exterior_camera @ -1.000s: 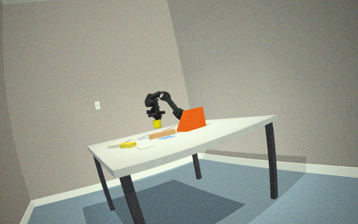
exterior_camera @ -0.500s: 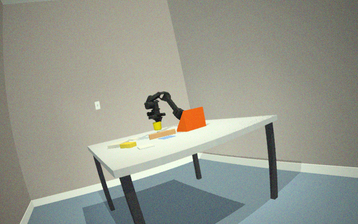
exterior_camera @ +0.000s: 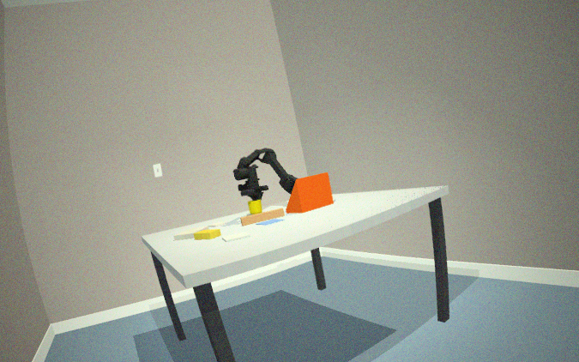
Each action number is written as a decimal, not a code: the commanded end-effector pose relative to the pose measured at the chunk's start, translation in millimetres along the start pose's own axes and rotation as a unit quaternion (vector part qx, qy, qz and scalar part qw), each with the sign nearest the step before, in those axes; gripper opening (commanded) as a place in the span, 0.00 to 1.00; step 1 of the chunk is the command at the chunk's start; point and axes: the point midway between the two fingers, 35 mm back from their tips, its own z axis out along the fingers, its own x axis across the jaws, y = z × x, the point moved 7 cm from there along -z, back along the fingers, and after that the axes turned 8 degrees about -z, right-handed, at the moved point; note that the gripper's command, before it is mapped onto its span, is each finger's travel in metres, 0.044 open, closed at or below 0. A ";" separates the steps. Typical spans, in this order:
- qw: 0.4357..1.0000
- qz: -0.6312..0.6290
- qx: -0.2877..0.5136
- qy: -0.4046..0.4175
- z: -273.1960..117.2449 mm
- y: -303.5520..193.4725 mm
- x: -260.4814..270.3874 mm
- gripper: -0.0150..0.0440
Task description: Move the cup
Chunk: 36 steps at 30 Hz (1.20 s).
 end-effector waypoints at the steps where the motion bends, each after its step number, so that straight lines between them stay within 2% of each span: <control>1: 1.000 -0.003 -0.002 -0.002 6.0 -0.1 -0.8 0.25; 20: 1.000 -0.003 -0.004 -0.003 27.2 0.3 -2.9 0.25; 35: 1.000 0.000 -0.001 -0.001 25.3 0.7 -2.2 0.25; 36: 1.000 0.000 -0.001 -0.001 25.3 0.7 -2.2 0.30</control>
